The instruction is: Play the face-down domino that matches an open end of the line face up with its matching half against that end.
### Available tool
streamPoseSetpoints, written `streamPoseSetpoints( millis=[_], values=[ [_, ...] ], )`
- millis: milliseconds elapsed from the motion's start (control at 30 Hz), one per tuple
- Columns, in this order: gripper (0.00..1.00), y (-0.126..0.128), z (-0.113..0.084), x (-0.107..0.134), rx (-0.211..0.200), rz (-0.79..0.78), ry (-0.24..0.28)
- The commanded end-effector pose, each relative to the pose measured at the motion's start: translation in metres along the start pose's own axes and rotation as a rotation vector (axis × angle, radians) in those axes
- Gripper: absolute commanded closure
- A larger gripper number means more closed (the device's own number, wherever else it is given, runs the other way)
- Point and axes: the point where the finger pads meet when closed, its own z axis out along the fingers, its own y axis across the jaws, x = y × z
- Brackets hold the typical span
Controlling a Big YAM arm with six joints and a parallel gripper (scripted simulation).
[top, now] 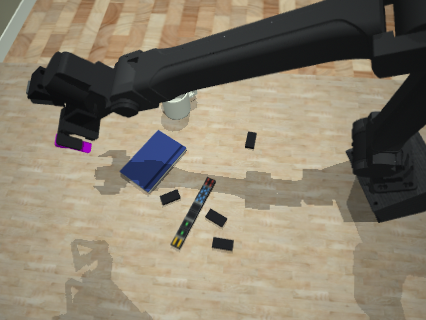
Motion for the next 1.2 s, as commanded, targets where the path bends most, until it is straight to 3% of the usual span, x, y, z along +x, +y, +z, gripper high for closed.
streamPoseSetpoints(
  millis=[0, 233, 467, 500, 800, 1033, 1067, 1167],
  values=[
    [0.00, -0.001, -0.005, -0.013, 0.004, 0.002, -0.027],
    [0.00, -0.002, -0.011, -0.027, 0.009, 0.009, -0.060],
    [0.00, -0.002, -0.011, -0.027, 0.009, 0.009, -0.060],
    [0.00, 0.002, -0.006, -0.009, 0.002, 0.005, -0.027],
    [0.00, 0.029, -0.030, -0.031, 0.007, 0.054, -0.165],
    [0.00, 0.029, -0.030, -0.031, 0.007, 0.054, -0.165],
    [0.00, 0.030, -0.021, -0.012, 0.002, 0.036, -0.118],
    [0.00, 0.029, -0.024, -0.018, 0.003, 0.043, -0.133]
  ],
)
